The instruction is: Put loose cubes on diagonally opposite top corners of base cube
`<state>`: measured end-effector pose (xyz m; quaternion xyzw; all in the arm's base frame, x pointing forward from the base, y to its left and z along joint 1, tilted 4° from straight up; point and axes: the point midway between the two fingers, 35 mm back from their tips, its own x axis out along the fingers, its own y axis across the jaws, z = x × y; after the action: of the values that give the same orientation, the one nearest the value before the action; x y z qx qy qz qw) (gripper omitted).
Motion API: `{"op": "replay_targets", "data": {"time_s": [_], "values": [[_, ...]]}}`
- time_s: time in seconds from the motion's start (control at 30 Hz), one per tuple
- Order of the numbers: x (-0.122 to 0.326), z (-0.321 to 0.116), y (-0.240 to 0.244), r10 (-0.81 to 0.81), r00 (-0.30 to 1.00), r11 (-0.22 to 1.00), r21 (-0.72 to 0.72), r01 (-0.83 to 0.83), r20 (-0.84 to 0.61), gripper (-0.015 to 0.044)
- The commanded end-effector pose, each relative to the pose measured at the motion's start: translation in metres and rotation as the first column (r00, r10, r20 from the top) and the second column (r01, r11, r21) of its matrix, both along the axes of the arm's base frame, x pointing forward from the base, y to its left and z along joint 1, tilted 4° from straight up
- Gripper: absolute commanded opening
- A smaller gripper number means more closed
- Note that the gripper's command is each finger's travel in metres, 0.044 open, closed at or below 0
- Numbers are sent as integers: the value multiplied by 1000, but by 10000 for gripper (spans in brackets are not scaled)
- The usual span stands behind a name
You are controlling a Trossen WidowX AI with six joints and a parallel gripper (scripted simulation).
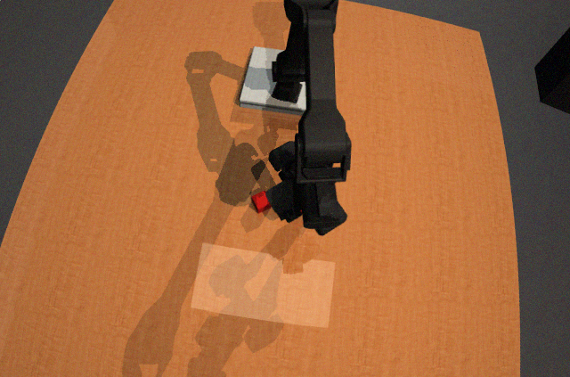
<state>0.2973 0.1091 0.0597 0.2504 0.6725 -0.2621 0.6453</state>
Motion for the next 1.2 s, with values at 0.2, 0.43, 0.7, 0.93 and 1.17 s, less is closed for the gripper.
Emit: {"op": "replay_targets", "data": {"time_s": [0.2,0.43,0.7,0.93,1.17], "values": [[2,19,0,1,1000,1000,3,-1,7,205],[7,27,-21,-19,1000,1000,0,19,6,265],[11,60,-84,-72,997,997,-5,72,9,265],[12,33,-86,-74,997,997,-6,74,9,265],[9,-2,-86,-74,997,997,-6,74,9,265]]}}
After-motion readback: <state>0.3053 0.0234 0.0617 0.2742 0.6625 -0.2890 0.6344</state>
